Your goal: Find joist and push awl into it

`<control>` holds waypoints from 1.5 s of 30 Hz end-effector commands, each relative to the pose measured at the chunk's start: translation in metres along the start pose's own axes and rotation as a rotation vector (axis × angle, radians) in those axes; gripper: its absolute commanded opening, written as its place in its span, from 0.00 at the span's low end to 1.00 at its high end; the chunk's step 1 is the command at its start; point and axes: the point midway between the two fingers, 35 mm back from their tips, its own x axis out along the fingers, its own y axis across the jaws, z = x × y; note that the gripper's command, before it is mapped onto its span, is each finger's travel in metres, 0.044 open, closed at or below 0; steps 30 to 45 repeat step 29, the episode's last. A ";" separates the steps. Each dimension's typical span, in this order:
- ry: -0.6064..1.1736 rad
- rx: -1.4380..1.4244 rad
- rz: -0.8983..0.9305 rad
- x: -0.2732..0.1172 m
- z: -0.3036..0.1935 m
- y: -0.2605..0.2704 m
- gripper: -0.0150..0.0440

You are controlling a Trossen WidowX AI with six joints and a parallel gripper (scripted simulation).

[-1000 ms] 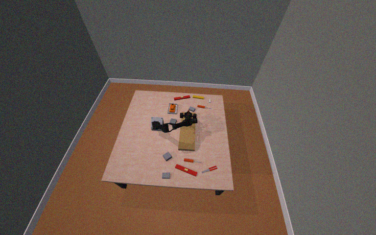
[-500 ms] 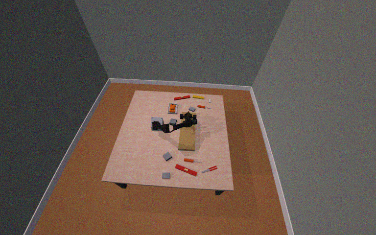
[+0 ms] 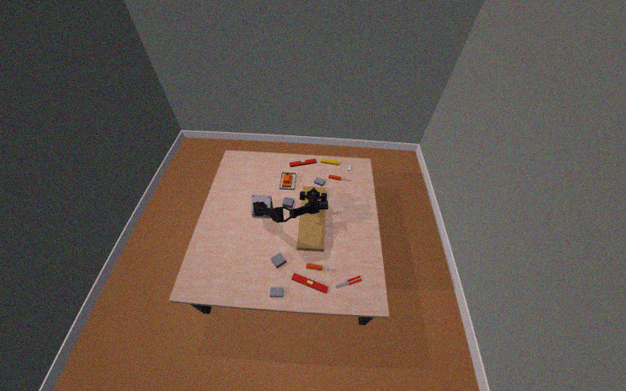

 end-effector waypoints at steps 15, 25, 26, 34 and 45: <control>0.000 0.002 0.000 0.001 0.004 0.000 0.25; 0.000 0.002 0.000 0.001 0.004 0.000 0.25; 0.000 0.002 0.000 0.001 0.004 0.000 0.25; 0.000 0.002 0.000 0.001 0.004 0.000 0.25; 0.000 0.002 0.000 0.001 0.004 0.000 0.25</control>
